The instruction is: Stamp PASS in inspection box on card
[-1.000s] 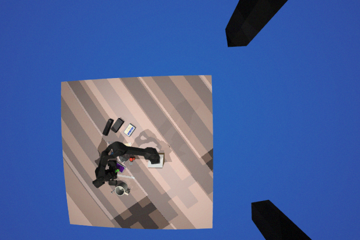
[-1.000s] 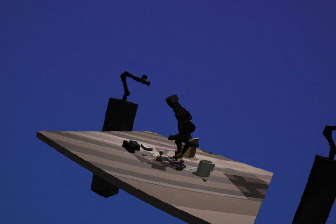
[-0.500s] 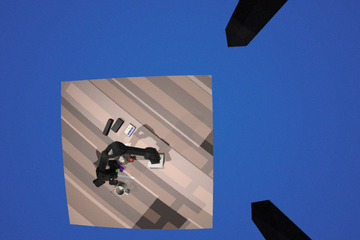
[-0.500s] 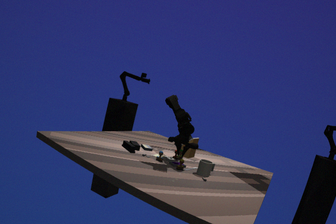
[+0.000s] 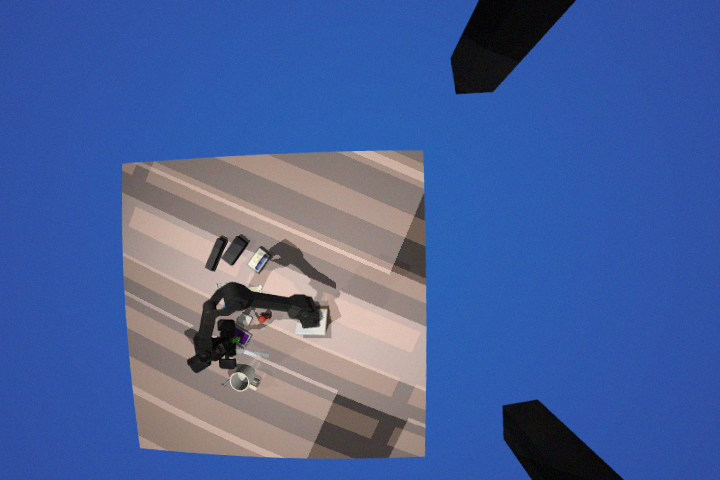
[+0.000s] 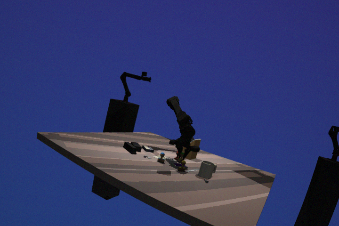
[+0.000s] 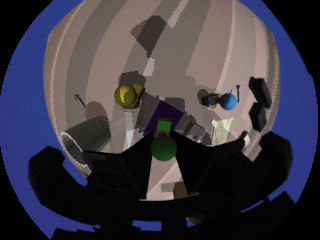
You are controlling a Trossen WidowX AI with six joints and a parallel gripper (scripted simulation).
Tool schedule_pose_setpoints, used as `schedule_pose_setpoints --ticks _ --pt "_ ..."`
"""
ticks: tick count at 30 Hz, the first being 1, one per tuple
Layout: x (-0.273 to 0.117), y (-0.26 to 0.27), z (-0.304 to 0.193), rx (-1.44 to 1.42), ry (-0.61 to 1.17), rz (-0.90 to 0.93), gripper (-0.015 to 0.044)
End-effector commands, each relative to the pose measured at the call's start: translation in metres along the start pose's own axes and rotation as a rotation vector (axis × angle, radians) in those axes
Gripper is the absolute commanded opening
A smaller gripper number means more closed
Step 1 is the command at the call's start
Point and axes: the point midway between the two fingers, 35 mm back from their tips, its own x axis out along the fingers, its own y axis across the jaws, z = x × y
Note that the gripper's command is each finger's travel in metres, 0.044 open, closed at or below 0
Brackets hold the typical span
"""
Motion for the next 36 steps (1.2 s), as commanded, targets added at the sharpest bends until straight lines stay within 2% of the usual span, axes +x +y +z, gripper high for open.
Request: schedule_pose_setpoints --ticks 1,36 --pt "0.004 -0.001 -0.001 -0.004 0.002 -0.007 0.0000" --pt "0.018 -0.002 -0.002 0.003 0.002 -0.008 0.0000"
